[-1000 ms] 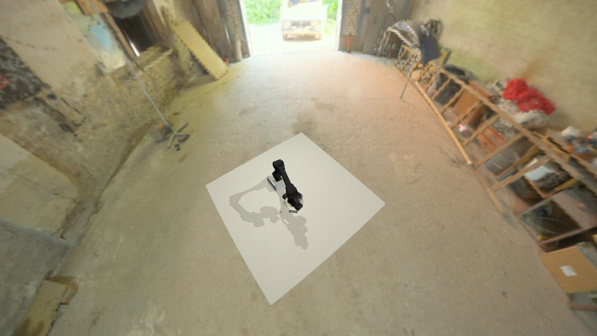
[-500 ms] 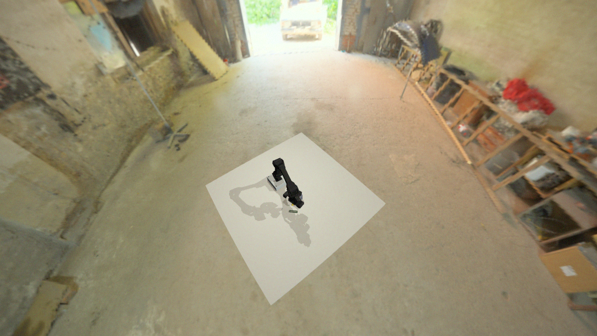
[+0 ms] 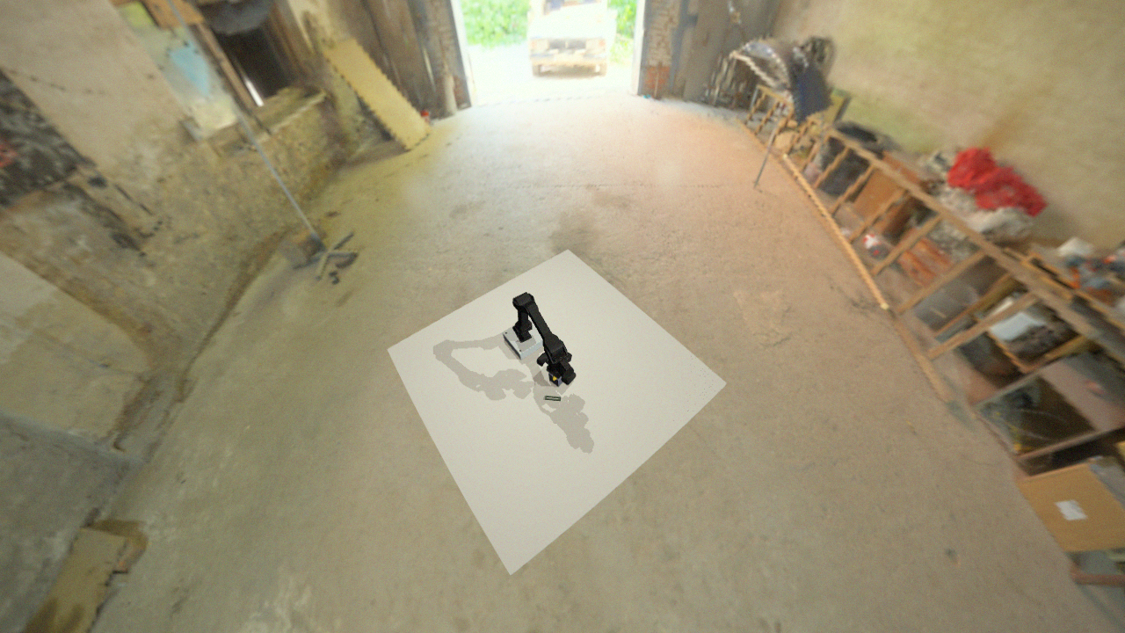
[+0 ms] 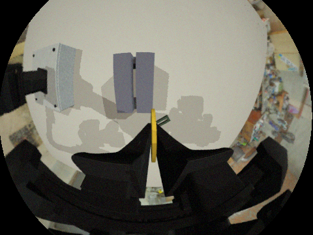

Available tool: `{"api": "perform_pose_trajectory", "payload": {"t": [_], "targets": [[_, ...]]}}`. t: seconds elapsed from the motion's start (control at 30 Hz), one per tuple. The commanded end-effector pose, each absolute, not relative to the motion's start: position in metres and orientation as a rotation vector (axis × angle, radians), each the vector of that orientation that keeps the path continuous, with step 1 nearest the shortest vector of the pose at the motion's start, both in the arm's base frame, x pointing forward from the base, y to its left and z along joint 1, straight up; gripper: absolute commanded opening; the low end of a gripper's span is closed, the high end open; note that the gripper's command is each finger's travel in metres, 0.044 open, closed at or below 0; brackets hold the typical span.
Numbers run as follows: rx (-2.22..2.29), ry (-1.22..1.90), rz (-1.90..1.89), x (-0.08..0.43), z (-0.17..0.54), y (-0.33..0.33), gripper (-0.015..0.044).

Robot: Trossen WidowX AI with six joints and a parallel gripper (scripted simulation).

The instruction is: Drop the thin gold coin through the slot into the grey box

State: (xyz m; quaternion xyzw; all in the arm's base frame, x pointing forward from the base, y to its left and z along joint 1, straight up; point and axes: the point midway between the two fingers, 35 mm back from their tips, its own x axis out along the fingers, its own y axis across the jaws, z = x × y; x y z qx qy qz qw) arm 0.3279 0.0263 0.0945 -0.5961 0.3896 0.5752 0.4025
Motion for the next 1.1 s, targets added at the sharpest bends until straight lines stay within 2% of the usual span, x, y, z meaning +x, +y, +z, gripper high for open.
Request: {"api": "perform_pose_trajectory", "payload": {"t": [0.0, 0.6, 1.07], "targets": [[-1.500, 0.987, 1.456, 0.319, 0.093, 0.034, 0.0000], [-1.496, 0.987, 1.459, 0.284, 0.089, 0.062, 0.0000], [-1.502, 0.983, 1.459, 0.289, 0.091, 0.060, 0.0000]]}}
